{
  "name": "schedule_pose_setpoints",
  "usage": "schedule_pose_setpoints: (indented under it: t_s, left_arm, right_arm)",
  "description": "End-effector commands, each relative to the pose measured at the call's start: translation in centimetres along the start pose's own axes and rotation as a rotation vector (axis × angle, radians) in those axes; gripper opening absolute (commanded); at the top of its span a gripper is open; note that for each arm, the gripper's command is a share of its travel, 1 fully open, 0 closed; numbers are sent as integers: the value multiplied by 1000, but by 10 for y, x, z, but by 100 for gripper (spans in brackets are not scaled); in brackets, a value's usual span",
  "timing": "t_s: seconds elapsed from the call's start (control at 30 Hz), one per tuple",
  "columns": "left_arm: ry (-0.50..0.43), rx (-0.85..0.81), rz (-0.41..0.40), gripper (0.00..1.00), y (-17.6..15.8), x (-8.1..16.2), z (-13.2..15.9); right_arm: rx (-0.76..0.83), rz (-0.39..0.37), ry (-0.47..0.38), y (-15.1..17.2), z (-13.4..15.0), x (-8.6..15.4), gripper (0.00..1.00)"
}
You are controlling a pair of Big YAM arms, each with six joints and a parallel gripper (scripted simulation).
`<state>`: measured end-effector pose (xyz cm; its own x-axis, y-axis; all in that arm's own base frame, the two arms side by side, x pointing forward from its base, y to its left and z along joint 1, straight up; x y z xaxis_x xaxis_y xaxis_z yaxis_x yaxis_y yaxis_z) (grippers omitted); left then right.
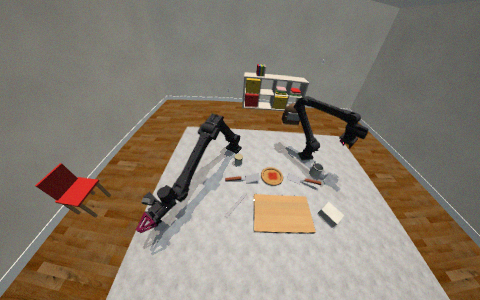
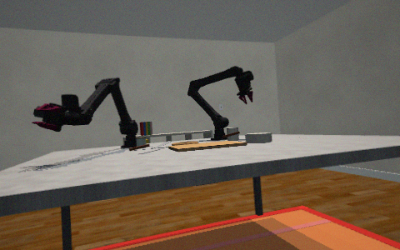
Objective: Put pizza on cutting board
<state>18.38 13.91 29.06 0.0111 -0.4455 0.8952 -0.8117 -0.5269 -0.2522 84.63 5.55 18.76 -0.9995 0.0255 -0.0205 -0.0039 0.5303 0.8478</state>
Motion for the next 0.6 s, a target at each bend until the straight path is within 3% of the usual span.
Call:
schedule_pose_setpoints:
  t_s: [0.0,0.23,0.27,0.3,0.57]
  left_arm:
    - [16,-142,41,48,-14,9,7]
    - [34,-293,38,48,-14,4,20]
    - [39,-310,52,48,-16,8,19]
    - [41,-355,32,48,-13,0,25]
    - [71,-589,48,48,-16,-2,45]
  right_arm:
    - [135,-7,29,28,2,5,48]
    - [248,16,83,34,11,15,48]
    - [273,43,104,16,19,15,48]
    - [292,17,100,42,11,20,48]
    - [473,50,210,37,35,38,48]
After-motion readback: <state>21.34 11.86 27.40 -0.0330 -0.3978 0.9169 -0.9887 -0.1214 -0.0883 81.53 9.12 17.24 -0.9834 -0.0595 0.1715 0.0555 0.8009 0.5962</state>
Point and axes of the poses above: on each arm, the point where the finger pads meet when closed, its own x axis back along the fingers, its own y axis across the jaws, z = x × y, the point moved 3 cm from there along x, back along the fingers, and after that the axes turned 14 degrees about x, right-handed, at the moved point
